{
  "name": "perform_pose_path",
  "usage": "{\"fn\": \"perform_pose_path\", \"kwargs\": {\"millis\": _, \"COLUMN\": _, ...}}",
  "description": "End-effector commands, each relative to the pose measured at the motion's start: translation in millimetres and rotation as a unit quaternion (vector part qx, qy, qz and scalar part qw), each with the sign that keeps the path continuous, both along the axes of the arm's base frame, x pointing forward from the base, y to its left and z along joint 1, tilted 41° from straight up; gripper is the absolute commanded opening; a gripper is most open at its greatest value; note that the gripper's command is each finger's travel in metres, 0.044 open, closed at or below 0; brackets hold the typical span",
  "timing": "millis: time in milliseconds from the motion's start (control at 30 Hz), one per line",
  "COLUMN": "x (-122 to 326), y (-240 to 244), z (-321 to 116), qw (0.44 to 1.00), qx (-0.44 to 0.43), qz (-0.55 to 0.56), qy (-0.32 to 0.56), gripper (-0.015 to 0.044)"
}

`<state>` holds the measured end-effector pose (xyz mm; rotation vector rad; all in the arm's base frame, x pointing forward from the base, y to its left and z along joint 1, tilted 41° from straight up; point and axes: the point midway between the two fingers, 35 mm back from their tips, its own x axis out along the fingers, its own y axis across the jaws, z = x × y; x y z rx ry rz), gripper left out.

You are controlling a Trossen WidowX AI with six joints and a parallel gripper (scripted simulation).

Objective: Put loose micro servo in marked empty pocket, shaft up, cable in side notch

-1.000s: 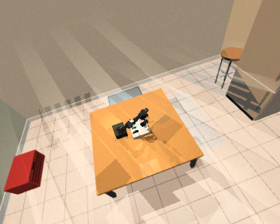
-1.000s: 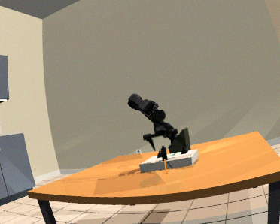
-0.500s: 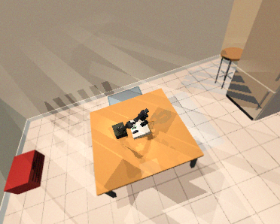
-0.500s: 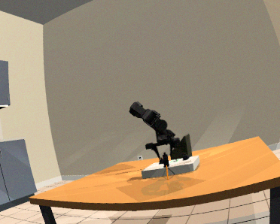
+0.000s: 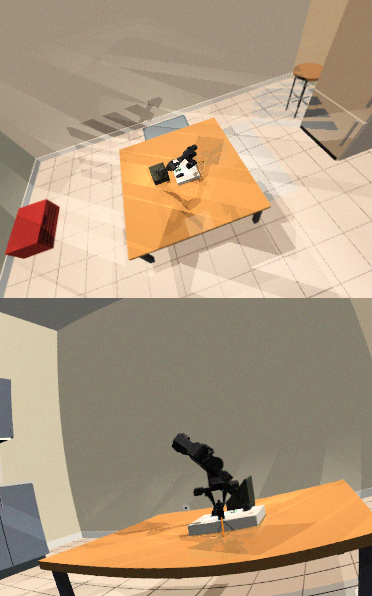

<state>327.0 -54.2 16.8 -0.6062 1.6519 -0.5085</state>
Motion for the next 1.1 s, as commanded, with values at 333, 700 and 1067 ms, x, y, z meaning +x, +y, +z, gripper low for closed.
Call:
{"fn": "perform_pose_path", "kwargs": {"millis": 333, "x": -7, "y": 17, "z": 20, "qw": 1.000, "qx": 0.002, "qz": 0.003, "qy": -0.010, "gripper": 0.0000}}
{"fn": "perform_pose_path", "kwargs": {"millis": 700, "x": -41, "y": 34, "z": 11, "qw": 1.000, "qx": 0.002, "qz": 0.003, "qy": -0.009, "gripper": 0.0000}}
{"fn": "perform_pose_path", "kwargs": {"millis": 1067, "x": -44, "y": 34, "z": 10, "qw": 0.997, "qx": 0.011, "qz": 0.061, "qy": 0.040, "gripper": 0.0000}}
